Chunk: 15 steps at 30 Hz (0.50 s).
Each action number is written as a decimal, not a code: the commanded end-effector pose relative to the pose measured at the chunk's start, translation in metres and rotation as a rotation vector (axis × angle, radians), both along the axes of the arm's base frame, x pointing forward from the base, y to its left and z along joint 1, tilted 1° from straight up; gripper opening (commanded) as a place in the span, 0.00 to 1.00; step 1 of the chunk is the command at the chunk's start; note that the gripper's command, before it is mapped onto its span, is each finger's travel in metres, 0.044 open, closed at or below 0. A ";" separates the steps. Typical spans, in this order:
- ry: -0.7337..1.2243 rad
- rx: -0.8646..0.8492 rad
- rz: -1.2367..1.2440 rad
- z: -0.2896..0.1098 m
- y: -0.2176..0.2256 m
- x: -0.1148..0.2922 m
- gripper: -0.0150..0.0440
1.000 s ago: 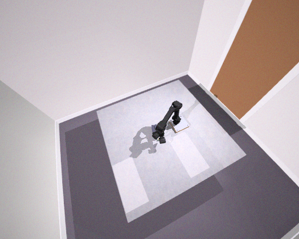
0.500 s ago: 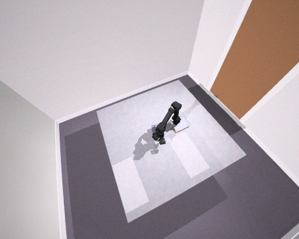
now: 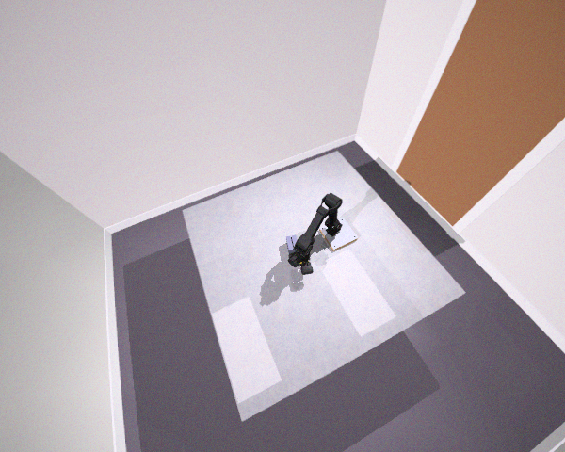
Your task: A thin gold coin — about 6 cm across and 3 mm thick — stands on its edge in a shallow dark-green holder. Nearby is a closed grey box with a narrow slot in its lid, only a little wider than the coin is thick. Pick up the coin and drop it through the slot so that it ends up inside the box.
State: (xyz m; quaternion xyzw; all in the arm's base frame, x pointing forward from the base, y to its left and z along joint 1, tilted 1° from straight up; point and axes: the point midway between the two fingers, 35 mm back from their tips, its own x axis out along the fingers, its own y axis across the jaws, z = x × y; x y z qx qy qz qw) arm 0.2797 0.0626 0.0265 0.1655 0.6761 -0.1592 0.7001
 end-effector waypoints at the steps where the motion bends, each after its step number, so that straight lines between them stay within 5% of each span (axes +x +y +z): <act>1: 0.001 -0.005 -0.003 -0.004 -0.001 -0.001 0.44; 5: 0.001 -0.005 -0.003 -0.004 -0.001 -0.001 0.26; 15: 0.001 -0.005 -0.003 -0.004 -0.001 -0.001 0.25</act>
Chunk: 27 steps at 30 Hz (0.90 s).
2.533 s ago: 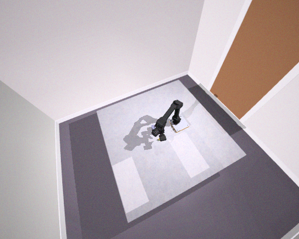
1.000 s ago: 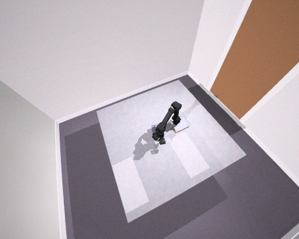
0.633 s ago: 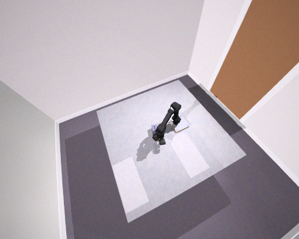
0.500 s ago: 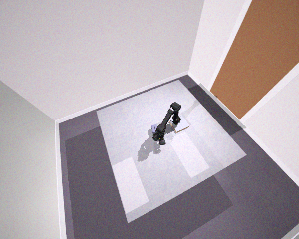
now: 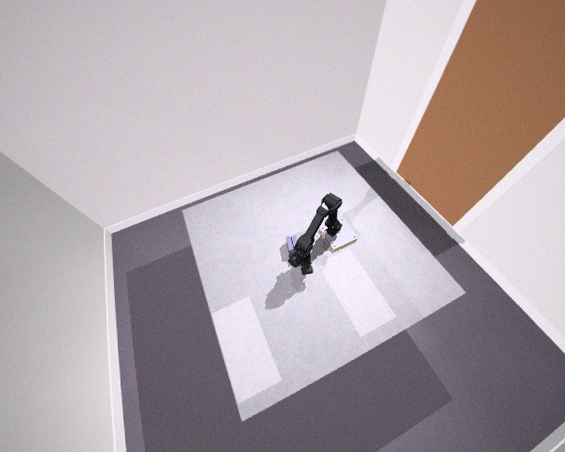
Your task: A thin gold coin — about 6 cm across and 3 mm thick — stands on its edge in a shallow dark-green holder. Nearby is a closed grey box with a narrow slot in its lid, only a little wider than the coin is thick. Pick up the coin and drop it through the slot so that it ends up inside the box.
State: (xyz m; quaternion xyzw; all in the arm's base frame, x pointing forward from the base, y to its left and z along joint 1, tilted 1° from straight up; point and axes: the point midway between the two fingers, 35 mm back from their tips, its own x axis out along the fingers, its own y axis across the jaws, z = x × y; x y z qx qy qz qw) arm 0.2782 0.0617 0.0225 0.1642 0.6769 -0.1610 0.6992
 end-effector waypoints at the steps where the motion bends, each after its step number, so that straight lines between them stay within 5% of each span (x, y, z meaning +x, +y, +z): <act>1: -0.002 -0.001 -0.002 0.000 0.000 0.000 0.25; 27: -0.015 -0.008 0.014 0.049 0.001 0.006 0.25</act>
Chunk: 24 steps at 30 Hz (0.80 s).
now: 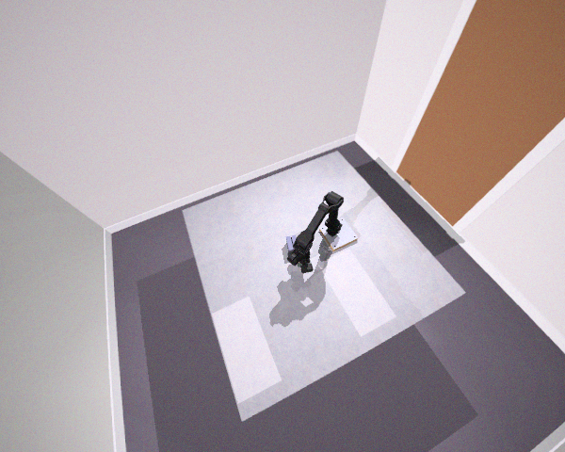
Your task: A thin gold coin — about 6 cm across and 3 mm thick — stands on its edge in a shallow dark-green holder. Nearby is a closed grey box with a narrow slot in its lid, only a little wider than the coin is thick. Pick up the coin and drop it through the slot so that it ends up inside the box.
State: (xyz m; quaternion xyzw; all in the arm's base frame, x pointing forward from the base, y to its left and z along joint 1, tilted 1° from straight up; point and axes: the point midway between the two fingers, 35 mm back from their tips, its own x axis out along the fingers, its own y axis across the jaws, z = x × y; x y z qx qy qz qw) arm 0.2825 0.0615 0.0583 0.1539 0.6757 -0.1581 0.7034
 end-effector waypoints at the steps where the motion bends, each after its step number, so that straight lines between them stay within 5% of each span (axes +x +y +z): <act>1: -0.010 0.004 -0.006 0.016 0.001 0.002 0.25; 24: 0.002 0.012 -0.043 0.059 0.000 -0.007 0.25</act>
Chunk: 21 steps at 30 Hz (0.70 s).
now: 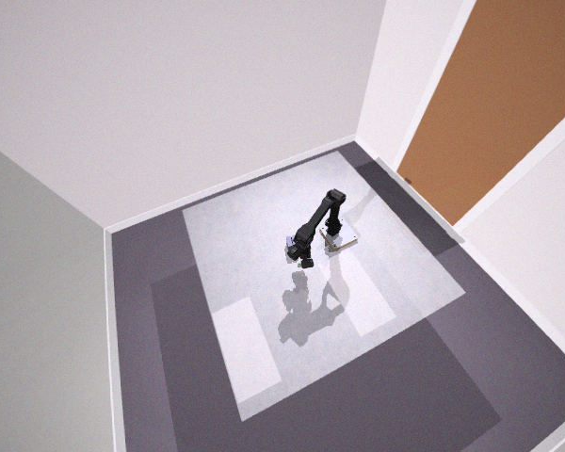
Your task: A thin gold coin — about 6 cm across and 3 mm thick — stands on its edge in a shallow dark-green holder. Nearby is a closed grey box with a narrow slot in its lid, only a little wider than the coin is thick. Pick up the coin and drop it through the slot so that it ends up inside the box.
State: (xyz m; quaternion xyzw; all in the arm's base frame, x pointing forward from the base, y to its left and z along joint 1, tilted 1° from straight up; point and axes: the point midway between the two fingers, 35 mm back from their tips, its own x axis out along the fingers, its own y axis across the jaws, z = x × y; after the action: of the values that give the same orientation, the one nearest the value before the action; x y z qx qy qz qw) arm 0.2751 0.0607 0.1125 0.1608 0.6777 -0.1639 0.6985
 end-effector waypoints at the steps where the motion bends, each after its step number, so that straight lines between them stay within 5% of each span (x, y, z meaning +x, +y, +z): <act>1: -0.007 0.009 -0.053 0.005 0.001 0.001 0.25; 21: -0.012 0.029 -0.739 0.005 0.001 0.000 0.25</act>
State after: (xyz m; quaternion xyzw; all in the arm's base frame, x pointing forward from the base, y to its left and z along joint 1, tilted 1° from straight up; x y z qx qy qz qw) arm 0.2751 0.0608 0.1165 0.3623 0.5974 -0.3567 0.6202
